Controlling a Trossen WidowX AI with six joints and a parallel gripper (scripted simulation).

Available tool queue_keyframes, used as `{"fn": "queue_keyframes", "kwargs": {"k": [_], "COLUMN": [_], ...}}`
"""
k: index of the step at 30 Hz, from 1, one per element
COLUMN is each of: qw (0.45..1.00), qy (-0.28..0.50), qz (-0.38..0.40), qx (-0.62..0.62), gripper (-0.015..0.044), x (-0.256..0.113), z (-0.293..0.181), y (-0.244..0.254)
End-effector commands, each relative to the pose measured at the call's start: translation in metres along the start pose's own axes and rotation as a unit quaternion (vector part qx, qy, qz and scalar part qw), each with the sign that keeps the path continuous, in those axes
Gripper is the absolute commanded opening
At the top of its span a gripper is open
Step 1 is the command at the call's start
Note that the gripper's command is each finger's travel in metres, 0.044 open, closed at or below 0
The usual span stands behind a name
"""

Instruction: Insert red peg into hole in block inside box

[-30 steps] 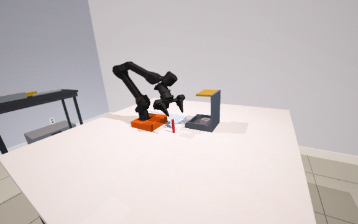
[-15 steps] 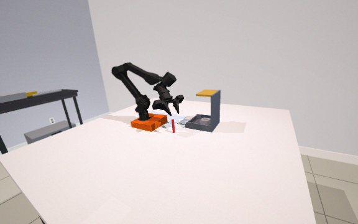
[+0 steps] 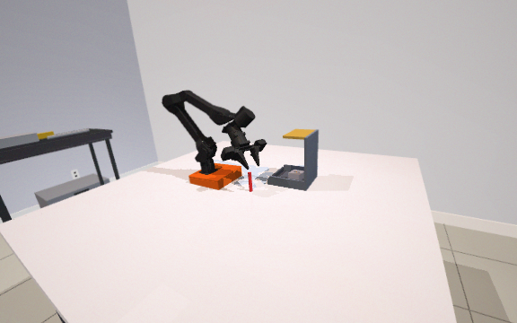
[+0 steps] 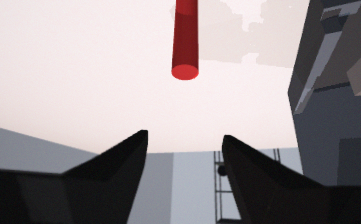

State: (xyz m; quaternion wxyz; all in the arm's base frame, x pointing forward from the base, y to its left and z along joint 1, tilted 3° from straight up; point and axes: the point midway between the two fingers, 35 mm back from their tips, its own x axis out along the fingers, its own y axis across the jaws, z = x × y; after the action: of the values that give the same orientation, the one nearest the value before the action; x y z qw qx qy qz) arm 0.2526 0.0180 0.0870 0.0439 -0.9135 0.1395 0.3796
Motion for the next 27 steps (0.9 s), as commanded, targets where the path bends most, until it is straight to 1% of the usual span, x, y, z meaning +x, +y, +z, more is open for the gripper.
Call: {"fn": "queue_keyframes", "kwargs": {"k": [1,27], "qw": [1.000,1.000], "qy": [-0.004,-0.004], "qz": [0.003,0.003], "qx": [-0.001,-0.001], "gripper": [0.0220,0.0220], "x": [0.007,0.036], "z": [0.007,0.038], "y": [0.001,0.002]}}
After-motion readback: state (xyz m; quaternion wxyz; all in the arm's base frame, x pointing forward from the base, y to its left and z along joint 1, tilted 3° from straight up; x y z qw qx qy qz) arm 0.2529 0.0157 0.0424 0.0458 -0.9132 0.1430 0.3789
